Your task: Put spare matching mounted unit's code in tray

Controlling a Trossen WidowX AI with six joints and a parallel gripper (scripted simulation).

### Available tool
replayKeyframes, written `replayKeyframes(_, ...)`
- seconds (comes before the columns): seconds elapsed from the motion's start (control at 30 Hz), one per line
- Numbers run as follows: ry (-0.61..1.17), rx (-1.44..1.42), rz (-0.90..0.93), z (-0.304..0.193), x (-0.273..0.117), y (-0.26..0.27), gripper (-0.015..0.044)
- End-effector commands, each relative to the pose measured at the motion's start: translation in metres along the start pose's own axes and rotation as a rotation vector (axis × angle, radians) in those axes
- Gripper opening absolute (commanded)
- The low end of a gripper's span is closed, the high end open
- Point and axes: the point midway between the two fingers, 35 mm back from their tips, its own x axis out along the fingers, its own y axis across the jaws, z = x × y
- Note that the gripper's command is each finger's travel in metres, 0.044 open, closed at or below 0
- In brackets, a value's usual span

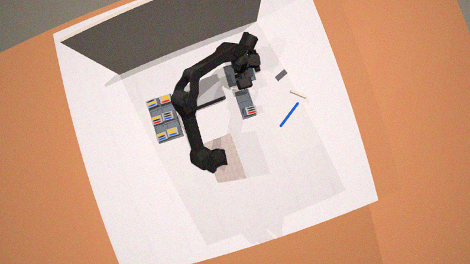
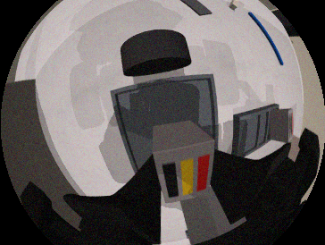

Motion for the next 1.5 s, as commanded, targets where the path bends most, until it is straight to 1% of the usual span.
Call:
replayKeyframes(0.0,0.000,0.000,0.001,0.000,-0.001,0.000,0.0131)
replayKeyframes(0.4,0.000,0.000,0.001,0.000,-0.001,0.000,0.0440)
replayKeyframes(0.47,-0.001,0.001,0.001,0.001,-0.012,0.002,0.0440)
replayKeyframes(0.6,-0.001,0.005,0.004,0.002,-0.081,0.002,0.0440)
replayKeyframes(0.67,0.000,0.006,0.004,0.001,-0.105,-0.001,0.0440)
replayKeyframes(0.83,0.001,0.006,0.004,0.001,-0.108,-0.001,0.0440)
replayKeyframes(0.87,-0.008,0.011,0.034,0.004,-0.109,0.002,0.0440)
replayKeyframes(1.47,-0.008,0.011,0.034,0.004,-0.109,0.002,0.0440)
